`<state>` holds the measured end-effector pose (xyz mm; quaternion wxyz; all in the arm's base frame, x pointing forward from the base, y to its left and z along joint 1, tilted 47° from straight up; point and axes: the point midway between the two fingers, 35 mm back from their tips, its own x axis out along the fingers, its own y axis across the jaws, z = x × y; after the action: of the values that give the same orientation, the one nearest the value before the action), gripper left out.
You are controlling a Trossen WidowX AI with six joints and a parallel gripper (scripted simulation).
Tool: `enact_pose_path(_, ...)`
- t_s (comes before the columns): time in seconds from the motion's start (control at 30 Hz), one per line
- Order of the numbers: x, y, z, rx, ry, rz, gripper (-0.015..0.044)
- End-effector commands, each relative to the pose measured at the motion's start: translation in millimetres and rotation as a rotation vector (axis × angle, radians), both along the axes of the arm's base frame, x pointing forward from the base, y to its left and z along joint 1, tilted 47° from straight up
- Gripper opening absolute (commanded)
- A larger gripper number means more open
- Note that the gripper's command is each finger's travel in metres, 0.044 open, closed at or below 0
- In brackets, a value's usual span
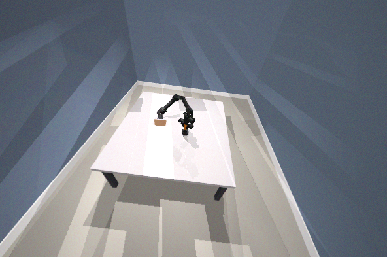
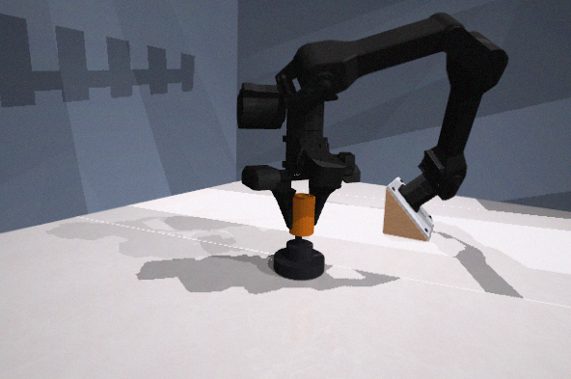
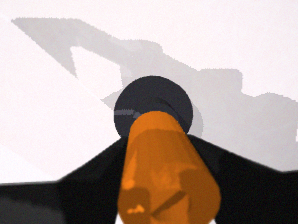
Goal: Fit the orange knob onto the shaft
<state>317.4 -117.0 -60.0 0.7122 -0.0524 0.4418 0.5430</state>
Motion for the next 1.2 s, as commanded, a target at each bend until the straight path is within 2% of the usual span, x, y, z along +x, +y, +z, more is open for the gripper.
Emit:
enact_pose_path(0.0,0.1,-1.4,-0.1,-0.005,-0.01,0.005,0.0)
enact_pose_path(1.17,0.4,-1.0,-0.8,-0.005,-0.01,0.005,0.0)
